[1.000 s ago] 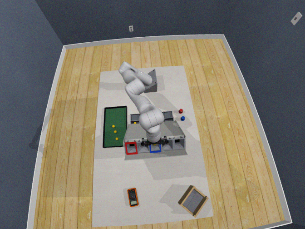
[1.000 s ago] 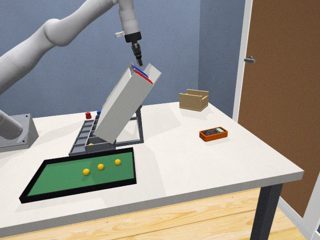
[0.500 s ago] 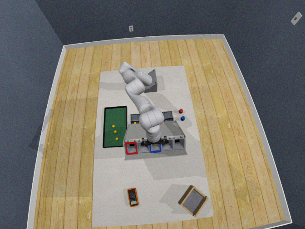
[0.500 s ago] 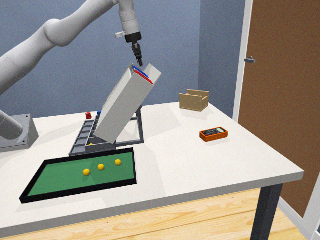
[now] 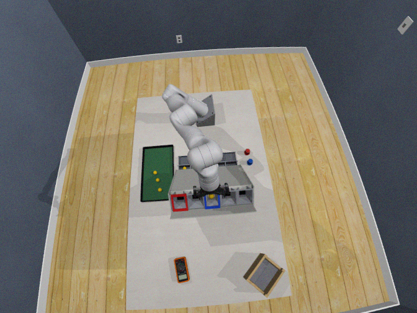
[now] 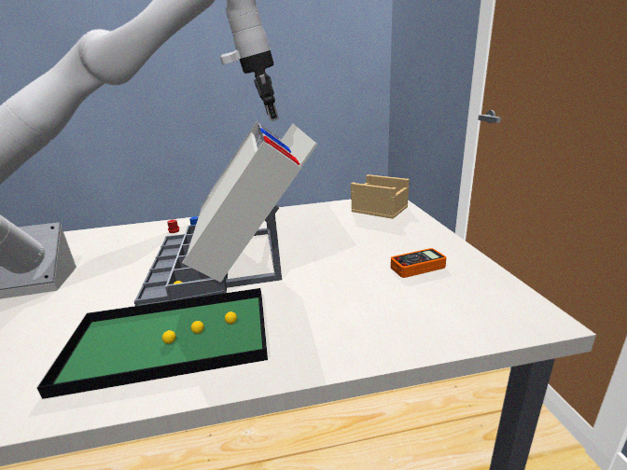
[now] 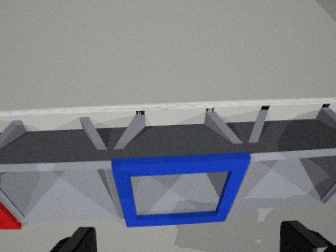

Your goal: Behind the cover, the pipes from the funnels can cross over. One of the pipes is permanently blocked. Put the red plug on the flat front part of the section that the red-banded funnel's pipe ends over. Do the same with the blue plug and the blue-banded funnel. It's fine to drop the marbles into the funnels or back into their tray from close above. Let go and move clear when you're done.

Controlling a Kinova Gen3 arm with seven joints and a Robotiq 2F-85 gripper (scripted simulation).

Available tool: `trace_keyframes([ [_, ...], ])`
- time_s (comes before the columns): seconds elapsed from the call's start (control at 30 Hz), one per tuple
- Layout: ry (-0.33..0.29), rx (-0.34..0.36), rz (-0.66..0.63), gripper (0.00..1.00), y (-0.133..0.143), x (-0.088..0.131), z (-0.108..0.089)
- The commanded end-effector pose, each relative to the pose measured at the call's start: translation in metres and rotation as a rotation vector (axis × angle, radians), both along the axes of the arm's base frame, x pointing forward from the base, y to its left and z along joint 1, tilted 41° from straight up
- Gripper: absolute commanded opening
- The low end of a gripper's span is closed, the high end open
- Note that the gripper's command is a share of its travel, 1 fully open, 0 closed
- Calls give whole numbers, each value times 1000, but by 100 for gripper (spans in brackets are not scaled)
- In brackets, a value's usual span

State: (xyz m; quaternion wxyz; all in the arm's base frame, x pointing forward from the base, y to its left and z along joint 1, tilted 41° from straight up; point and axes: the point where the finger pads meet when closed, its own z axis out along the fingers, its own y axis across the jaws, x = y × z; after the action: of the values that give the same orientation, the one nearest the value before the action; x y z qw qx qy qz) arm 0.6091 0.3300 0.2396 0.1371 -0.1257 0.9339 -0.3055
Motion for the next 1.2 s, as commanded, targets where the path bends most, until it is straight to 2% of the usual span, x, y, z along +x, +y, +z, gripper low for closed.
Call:
trace_keyframes([
  [0.0, 136, -86, -121, 100, 3, 0, 5],
  [1.17, 135, -85, -121, 100, 4, 0, 5],
])
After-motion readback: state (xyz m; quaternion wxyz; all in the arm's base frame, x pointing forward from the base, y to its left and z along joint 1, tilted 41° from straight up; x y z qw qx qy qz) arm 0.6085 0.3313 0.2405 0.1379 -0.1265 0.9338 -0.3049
